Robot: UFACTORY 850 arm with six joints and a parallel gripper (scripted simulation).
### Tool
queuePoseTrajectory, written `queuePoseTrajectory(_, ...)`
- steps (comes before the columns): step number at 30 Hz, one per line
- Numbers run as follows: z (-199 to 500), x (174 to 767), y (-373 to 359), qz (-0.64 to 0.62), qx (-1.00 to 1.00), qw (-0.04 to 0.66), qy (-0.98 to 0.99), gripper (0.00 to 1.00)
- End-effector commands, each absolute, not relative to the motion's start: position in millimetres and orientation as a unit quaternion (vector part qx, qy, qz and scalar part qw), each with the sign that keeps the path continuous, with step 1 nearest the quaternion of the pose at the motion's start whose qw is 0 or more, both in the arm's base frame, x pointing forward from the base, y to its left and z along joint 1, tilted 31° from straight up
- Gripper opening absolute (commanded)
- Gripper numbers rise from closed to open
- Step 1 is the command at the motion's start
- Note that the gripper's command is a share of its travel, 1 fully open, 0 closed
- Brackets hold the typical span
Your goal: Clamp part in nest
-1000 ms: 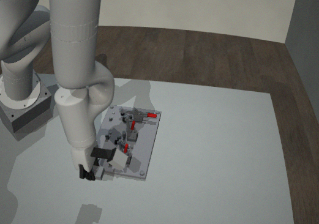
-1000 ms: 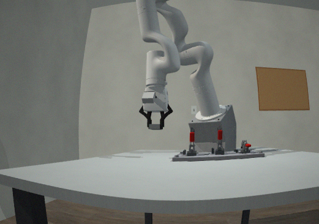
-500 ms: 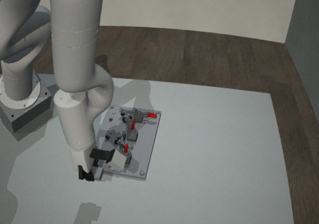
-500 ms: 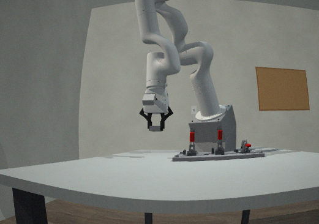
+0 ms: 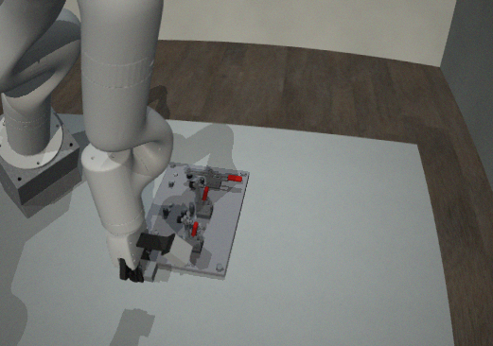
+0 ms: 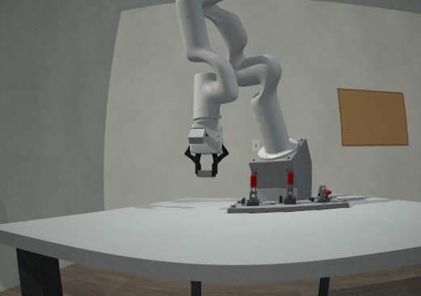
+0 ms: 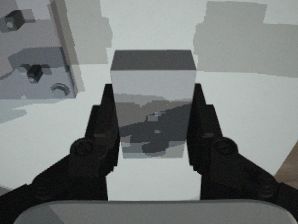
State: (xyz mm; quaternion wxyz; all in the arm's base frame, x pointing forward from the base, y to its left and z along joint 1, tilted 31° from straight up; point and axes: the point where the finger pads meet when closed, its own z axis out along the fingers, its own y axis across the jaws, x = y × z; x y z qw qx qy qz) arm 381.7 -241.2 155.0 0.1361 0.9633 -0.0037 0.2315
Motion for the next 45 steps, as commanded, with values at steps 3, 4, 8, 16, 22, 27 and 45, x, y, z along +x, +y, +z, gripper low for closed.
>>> queuePoseTrajectory(3,151.3,381.9,-242.5,0.232,0.963,0.136,-0.004,0.0)
queuePoseTrajectory(4,150.6,381.8,-242.7,0.232,0.963,0.136,-0.004,0.0)
queuePoseTrajectory(8,148.0,381.7,-243.4,0.232,0.963,0.136,-0.004,0.0)
queuePoseTrajectory(16,145.5,381.6,-244.1,0.232,0.963,0.136,-0.004,0.0)
queuePoseTrajectory(22,144.7,381.6,-244.3,0.232,0.963,0.136,-0.004,0.0)
queuePoseTrajectory(27,144.7,381.5,-244.3,0.232,0.963,0.136,-0.004,0.0)
queuePoseTrajectory(45,144.2,381.7,-242.6,0.232,0.963,0.136,-0.004,0.0)
